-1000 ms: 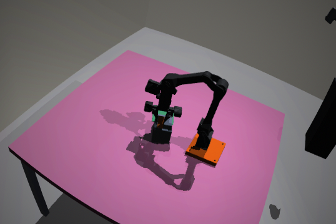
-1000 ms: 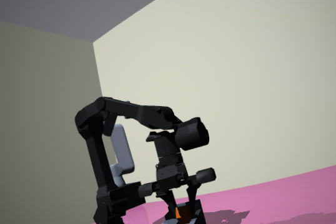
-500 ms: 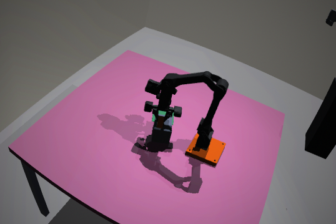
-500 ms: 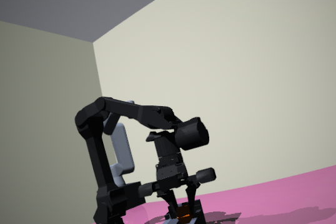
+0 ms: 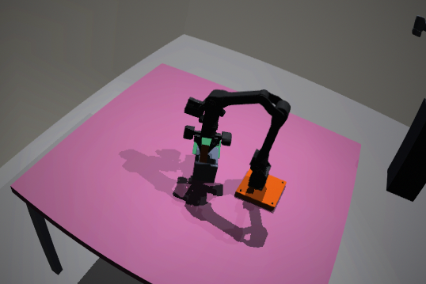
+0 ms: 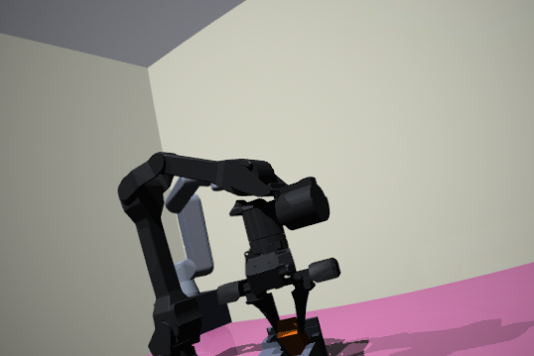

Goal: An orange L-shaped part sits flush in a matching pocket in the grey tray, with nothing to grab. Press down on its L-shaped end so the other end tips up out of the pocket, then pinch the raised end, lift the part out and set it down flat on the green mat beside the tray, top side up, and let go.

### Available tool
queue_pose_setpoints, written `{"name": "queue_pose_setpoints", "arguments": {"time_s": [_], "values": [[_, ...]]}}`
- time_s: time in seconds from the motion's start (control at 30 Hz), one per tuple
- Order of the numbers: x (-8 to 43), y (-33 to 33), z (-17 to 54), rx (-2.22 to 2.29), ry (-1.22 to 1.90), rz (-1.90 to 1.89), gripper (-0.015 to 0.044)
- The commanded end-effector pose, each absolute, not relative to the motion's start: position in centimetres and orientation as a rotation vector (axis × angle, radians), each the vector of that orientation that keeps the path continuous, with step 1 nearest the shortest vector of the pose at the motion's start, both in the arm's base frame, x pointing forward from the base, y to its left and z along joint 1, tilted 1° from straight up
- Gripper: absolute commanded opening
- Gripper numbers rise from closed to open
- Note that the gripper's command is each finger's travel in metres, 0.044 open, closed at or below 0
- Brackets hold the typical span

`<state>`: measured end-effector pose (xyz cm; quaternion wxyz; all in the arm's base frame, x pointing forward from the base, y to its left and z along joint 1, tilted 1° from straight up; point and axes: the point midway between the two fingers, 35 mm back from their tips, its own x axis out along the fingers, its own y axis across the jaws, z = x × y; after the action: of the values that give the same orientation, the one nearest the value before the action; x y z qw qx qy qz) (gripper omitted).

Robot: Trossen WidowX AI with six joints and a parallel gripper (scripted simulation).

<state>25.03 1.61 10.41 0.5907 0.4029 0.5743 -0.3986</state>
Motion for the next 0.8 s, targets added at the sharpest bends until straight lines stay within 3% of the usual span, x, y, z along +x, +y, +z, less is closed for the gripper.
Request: {"name": "queue_pose_setpoints", "arguments": {"time_s": [0.0,0.77], "values": [[25.1,1.6,11.2,0.941,1.331,-0.927,0.0],[25.0,1.6,14.8,0.941,1.331,-0.928,0.0]]}}
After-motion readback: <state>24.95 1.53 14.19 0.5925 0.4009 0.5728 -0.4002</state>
